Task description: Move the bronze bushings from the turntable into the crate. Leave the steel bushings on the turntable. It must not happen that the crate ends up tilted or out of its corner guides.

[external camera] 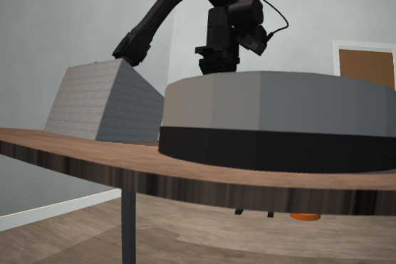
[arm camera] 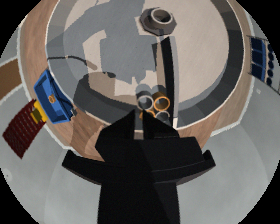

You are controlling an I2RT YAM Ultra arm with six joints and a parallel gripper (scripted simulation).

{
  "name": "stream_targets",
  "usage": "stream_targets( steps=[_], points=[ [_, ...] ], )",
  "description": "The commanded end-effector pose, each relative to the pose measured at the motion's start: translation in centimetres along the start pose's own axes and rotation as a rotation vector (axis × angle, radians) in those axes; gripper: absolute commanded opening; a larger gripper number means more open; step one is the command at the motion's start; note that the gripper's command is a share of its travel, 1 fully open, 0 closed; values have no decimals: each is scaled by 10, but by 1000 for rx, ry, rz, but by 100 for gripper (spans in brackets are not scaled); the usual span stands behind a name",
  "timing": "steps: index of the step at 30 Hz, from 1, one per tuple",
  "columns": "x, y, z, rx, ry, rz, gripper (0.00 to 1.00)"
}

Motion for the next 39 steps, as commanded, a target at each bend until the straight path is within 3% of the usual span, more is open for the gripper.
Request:
stream_targets(
  steps=[1, 23, 30, 39],
  points=[
    [3, -1, -4, -2, 12, -10, 13],
    [3, 0, -3, -2, 12, -10, 13],
    [-6, 11, 2, 8, 10, 14, 13],
    [0, 6, -1, 3, 11, 0, 13]
  ],
)
Point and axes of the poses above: the point where the finger pads meet when closed, its own y axis out along the fingers, its own z axis across the jaws, x = y × z, the point moved 1 cm from there along -y, back along the fingers, and after that the axes turned 13 degrees about -y, right-handed, at the moved point
